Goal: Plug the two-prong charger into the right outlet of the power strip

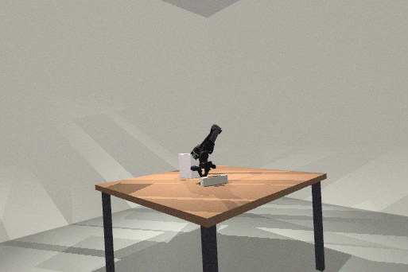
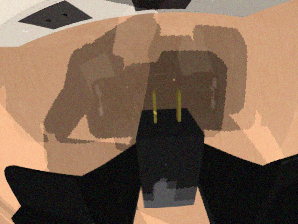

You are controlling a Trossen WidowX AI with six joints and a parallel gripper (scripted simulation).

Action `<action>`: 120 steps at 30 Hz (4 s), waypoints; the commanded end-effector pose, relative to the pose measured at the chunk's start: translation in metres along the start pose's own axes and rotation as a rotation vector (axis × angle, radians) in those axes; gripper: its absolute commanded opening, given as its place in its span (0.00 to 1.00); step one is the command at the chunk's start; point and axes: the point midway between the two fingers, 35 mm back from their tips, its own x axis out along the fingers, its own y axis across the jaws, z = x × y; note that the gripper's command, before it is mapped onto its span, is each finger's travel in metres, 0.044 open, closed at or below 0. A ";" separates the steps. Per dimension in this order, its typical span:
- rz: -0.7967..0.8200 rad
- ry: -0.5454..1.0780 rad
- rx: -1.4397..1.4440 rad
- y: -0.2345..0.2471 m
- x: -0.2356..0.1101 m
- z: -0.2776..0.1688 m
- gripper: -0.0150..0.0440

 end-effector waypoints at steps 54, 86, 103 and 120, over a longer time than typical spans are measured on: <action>0.006 -0.002 -0.022 -0.003 0.005 0.042 0.25; 0.006 -0.002 -0.023 -0.002 0.005 0.048 0.25; 0.006 -0.002 -0.023 -0.002 0.004 0.051 0.25; 0.006 -0.002 -0.023 -0.002 0.004 0.053 0.25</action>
